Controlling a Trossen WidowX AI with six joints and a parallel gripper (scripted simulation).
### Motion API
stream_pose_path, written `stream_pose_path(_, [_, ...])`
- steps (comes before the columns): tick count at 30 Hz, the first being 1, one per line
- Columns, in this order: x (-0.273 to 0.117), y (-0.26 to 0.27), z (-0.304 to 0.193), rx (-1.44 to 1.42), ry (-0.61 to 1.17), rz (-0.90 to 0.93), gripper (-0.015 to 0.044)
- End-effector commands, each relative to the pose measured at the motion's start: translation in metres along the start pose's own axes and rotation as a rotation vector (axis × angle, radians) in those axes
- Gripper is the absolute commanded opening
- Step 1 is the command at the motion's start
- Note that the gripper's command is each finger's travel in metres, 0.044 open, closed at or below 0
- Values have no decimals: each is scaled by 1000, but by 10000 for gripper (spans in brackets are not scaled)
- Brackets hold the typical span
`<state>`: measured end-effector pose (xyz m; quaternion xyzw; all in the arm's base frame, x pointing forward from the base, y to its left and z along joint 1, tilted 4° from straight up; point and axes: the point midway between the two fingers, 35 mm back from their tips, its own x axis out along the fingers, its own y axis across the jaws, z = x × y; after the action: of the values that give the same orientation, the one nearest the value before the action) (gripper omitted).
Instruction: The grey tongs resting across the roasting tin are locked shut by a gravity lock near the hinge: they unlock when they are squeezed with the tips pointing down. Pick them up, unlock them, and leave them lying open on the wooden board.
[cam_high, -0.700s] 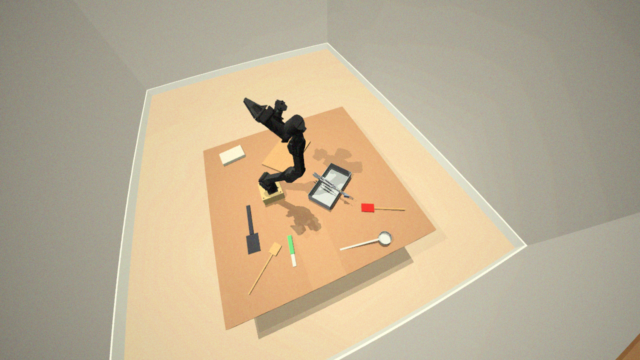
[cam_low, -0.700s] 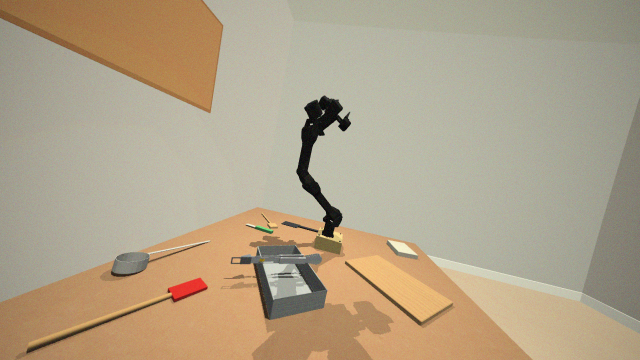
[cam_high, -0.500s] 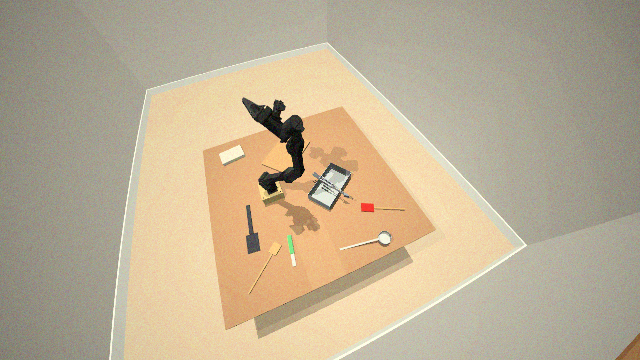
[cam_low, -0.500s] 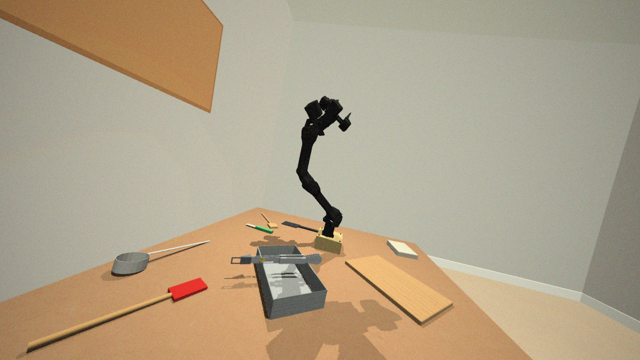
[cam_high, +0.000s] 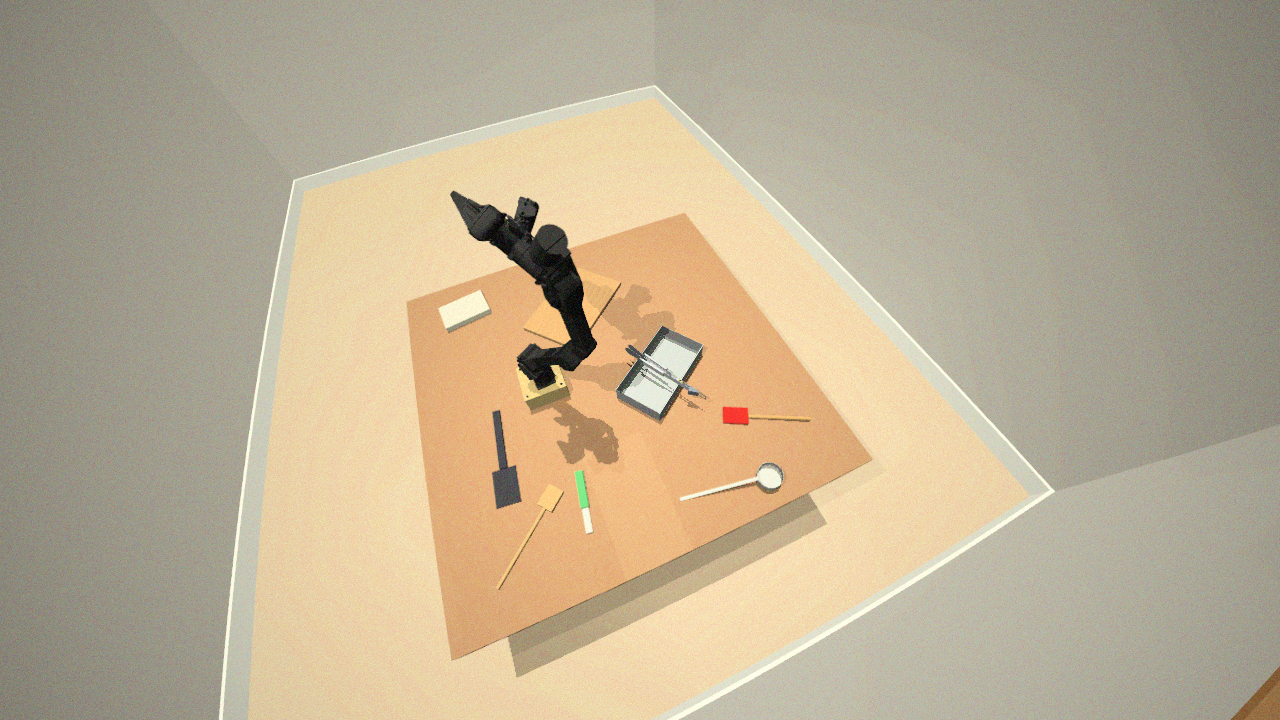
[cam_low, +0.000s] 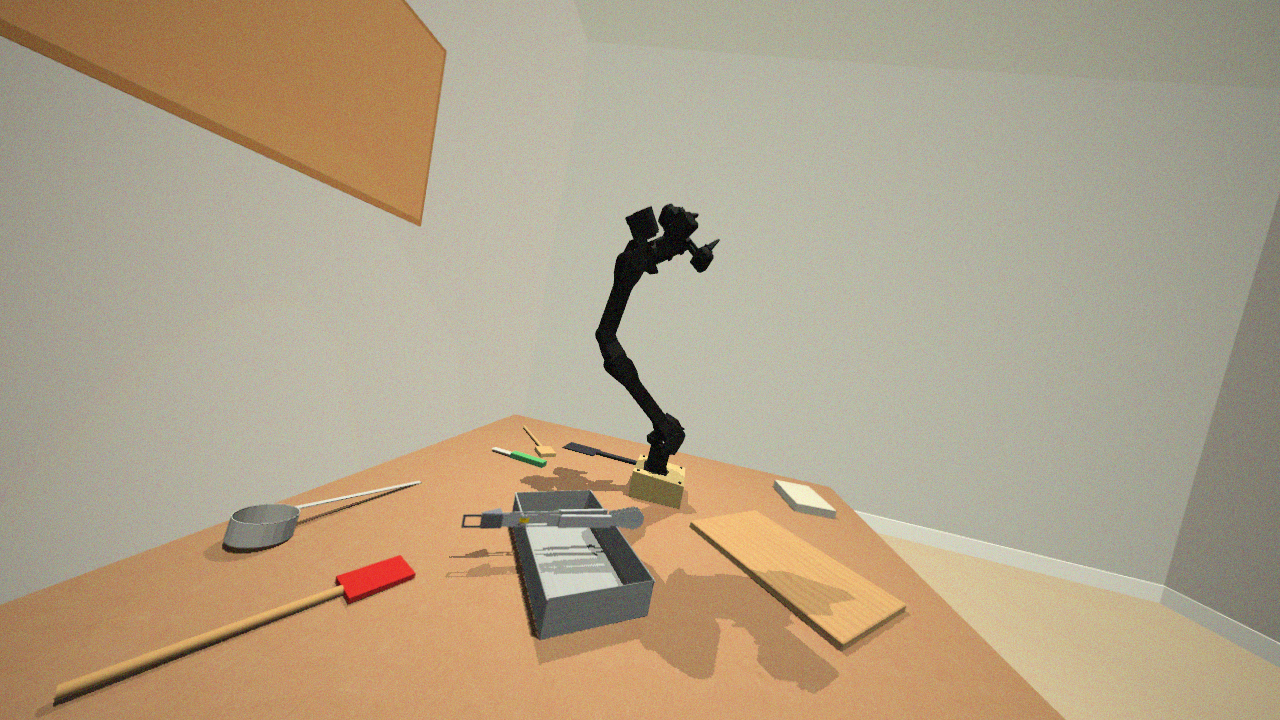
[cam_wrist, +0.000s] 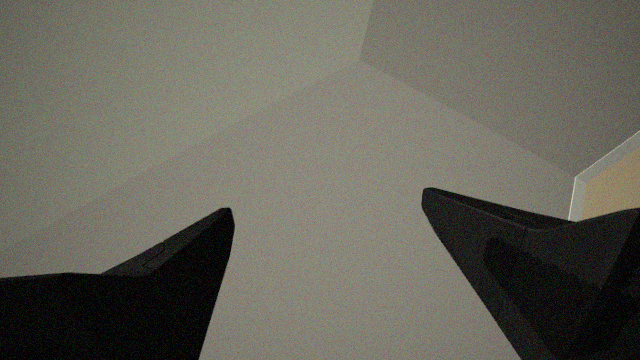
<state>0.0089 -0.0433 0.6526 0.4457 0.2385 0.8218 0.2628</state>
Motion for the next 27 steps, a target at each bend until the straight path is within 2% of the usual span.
stream_pose_path(1, [36, -34, -15, -77, -25, -162, 440])
stream_pose_path(9, [87, -119, -18, -189, -119, -491, 440])
stream_pose_path(14, [100, -170, -3, -261, -183, -660, 440])
stream_pose_path(20, [95, -241, 27, -302, -269, -901, 440])
stream_pose_path(27, [62, -310, 73, -322, -383, -1153, 440])
